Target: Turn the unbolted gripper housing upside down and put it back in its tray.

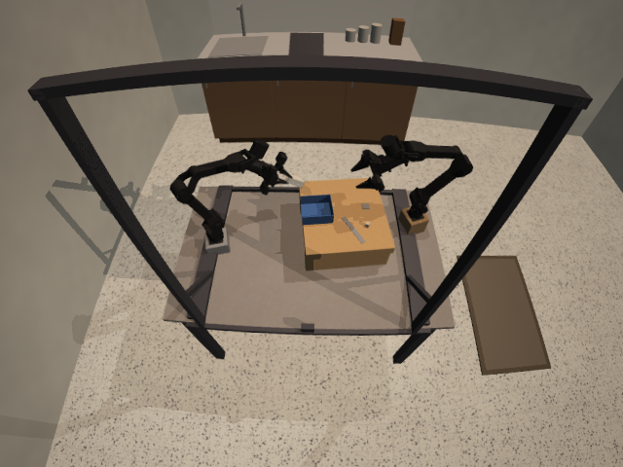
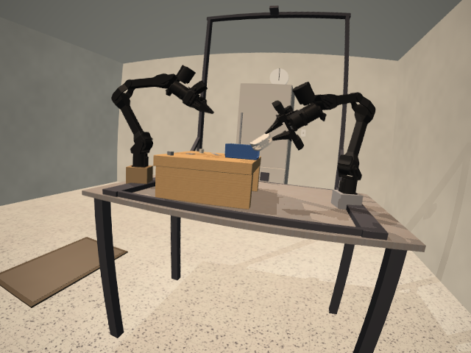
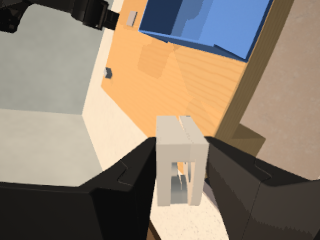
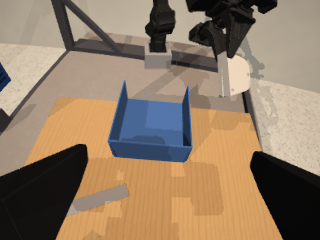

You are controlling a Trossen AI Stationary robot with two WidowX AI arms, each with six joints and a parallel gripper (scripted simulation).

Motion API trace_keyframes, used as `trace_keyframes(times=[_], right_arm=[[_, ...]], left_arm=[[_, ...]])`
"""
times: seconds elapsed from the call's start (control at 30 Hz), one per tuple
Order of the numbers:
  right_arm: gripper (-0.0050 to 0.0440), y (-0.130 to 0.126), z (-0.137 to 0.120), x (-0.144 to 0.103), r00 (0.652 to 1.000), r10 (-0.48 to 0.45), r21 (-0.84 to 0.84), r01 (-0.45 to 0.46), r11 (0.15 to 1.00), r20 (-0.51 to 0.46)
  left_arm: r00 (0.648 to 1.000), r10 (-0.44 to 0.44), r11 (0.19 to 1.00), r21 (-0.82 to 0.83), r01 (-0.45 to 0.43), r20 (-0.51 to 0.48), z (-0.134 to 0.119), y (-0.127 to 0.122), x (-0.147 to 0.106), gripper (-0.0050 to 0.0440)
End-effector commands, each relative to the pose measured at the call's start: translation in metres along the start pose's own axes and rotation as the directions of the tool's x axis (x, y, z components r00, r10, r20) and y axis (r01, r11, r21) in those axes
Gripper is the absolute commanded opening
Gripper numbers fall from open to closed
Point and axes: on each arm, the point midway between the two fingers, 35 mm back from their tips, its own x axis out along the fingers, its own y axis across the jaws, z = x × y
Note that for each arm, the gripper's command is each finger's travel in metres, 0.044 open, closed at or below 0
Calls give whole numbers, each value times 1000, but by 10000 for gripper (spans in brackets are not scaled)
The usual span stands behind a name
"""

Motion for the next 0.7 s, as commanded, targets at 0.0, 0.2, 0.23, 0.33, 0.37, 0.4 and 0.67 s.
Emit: trace_keyframes(times=[0.0,0.2,0.23,0.33,0.37,0.4,0.67], right_arm=[[440,0,5,-4,1000,3,5,-3,1000,19],[440,0,5,-4,1000,3,5,-3,1000,19],[440,0,5,-4,1000,3,5,-3,1000,19],[440,0,5,-4,1000,3,5,-3,1000,19],[440,0,5,-4,1000,3,5,-3,1000,19],[440,0,5,-4,1000,3,5,-3,1000,19],[440,0,5,-4,1000,3,5,-3,1000,19]], left_arm=[[1000,24,1000,12,-24,-16,-2,12,-7,119],[999,17,1000,3,-17,-27,-6,12,-8,119],[999,15,1000,1,-15,-30,-7,12,-9,119],[999,9,1000,-6,-9,-38,-10,12,-9,119],[999,7,1000,-8,-8,-41,-11,12,-10,119],[999,5,1000,-10,-6,-43,-12,11,-10,119],[998,-26,999,-27,24,-51,-15,8,-9,119]])
